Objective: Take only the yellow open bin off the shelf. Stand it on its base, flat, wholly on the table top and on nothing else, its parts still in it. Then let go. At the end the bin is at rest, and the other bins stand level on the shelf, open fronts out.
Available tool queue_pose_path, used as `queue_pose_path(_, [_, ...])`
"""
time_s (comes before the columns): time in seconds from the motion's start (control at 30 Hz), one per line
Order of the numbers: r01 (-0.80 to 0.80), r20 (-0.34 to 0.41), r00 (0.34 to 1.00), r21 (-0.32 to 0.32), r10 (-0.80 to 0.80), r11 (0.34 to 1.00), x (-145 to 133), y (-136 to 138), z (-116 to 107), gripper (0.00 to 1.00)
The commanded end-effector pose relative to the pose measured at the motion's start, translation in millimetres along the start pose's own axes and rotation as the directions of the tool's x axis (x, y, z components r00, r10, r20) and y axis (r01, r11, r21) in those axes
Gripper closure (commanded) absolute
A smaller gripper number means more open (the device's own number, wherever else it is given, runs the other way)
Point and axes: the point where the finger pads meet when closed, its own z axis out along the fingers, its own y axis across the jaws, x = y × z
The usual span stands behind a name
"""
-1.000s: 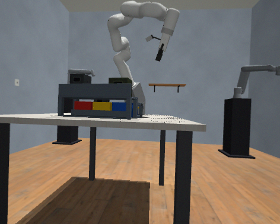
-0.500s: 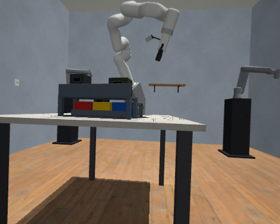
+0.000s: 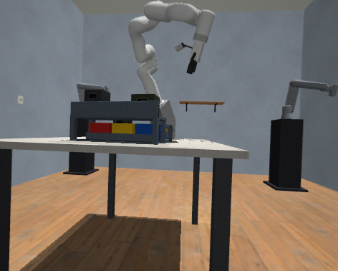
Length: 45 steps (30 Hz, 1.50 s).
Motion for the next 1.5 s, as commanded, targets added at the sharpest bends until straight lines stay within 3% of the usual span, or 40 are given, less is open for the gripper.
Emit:
queue_pose_path(0.0, [-0.147, 0.067, 0.987, 0.013, 0.145, 0.989, 1.1, 0.0, -1.9, 0.0])
queue_pose_path(0.37, [-0.147, 0.067, 0.987, 0.013, 0.145, 0.989, 1.1, 0.0, -1.9, 0.0])
queue_pose_path(0.53, [-0.379, 0.164, 0.913, 0.005, 0.373, 0.926, 0.9, -0.2, -2.1, 0.0])
queue_pose_path(0.93, [-0.379, 0.164, 0.913, 0.005, 0.373, 0.926, 0.9, -0.2, -2.1, 0.0])
queue_pose_path(1.1, [-0.587, 0.254, 0.779, -0.026, 0.573, 0.809, 0.7, -0.3, -2.2, 0.0])
queue_pose_path(1.47, [-0.587, 0.254, 0.779, -0.026, 0.573, 0.809, 0.7, -0.3, -2.2, 0.0])
